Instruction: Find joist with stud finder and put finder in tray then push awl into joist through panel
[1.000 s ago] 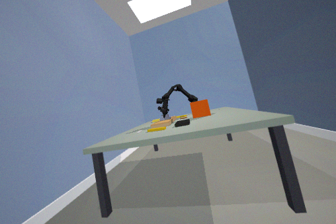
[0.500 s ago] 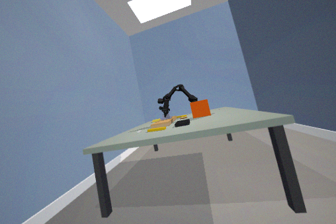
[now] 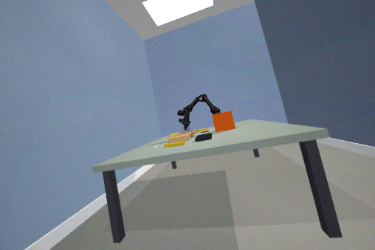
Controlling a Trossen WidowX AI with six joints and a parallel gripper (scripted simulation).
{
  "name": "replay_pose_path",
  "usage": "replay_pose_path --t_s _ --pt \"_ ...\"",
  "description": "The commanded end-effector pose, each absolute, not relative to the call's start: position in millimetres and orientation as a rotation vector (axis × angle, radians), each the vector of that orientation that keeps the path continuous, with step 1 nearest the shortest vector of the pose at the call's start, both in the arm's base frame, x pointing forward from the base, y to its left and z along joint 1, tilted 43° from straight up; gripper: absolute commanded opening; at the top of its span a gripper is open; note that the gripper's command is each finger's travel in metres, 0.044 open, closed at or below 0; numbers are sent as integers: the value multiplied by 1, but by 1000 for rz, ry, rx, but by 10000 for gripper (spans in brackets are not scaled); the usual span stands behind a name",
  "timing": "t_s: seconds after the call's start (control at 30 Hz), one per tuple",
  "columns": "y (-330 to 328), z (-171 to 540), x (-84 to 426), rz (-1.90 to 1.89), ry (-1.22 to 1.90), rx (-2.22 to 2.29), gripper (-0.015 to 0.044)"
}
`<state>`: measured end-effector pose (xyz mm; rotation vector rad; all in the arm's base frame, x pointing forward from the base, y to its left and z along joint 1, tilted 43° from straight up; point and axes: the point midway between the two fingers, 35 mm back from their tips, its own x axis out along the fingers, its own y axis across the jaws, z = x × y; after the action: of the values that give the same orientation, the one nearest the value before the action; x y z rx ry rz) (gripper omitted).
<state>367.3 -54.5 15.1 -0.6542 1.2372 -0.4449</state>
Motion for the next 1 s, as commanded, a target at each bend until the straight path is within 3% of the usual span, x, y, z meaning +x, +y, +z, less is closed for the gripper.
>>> replay_pose_path --t_s 0.0,0.97 --pt "-65 24 367 -453 1237 -658 0" --pt "-138 92 371 -456 1235 -661 0"
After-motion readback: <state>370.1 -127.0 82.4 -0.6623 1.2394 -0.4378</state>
